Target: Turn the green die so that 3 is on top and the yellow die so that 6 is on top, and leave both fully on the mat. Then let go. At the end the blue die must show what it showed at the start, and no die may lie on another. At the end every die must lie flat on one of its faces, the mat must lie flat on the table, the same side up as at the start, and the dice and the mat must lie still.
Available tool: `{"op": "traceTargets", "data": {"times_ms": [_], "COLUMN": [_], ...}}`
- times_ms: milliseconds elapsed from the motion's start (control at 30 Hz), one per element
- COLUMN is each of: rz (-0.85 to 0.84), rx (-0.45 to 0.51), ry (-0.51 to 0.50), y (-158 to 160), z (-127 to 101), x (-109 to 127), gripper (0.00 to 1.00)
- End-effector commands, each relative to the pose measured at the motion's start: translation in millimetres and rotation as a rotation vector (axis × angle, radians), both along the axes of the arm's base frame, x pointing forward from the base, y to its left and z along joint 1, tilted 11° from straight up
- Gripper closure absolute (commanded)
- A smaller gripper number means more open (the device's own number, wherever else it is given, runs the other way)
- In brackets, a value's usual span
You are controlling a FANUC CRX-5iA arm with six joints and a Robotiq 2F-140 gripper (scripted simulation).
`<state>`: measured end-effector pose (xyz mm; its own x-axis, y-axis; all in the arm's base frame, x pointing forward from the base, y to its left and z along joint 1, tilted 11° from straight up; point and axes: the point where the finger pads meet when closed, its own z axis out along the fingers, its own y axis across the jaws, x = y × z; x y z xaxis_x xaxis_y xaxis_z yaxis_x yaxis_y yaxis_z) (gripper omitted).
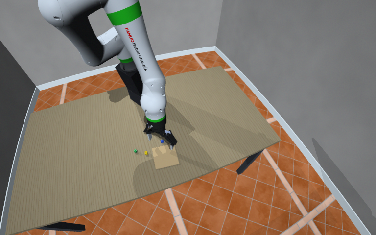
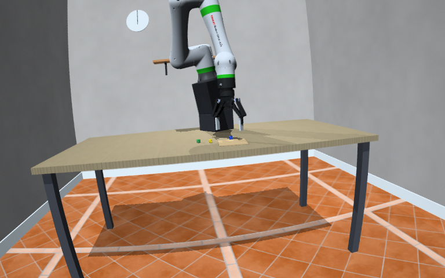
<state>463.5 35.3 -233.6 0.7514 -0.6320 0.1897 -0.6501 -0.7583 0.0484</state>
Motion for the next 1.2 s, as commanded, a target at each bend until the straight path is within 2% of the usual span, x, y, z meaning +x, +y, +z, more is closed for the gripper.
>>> {"op": "traceTargets", "data": {"times_ms": [0,100,167,367,467,867,933,1000,1067,1100,1167], "rz": [0.0,0.0,0.0,0.0,0.0,-0.002,-0.027,-0.086,-0.086,-0.121,-0.121], "rx": [0.0,0.0,0.0,0.0,0.0,0.0,0.004,0.012,0.012,0.016,0.016], "ry": [0.002,0.002,0.002,0.002,0.002,0.002,-0.001,-0.01,-0.01,-0.016,-0.016], "y": [1,2,4,12,15,14,-6,-54,-54,-82,-82], "z": [9,13,23,75,91,94,95,99,99,101,101], "x": [-1,-1,-2,-8,-10,-10,-9,-9,-9,-11,-11], "gripper": [0.0,0.0,0.0,0.0,0.0,0.0,0.0,0.0,0.0,0.0,0.0]}}
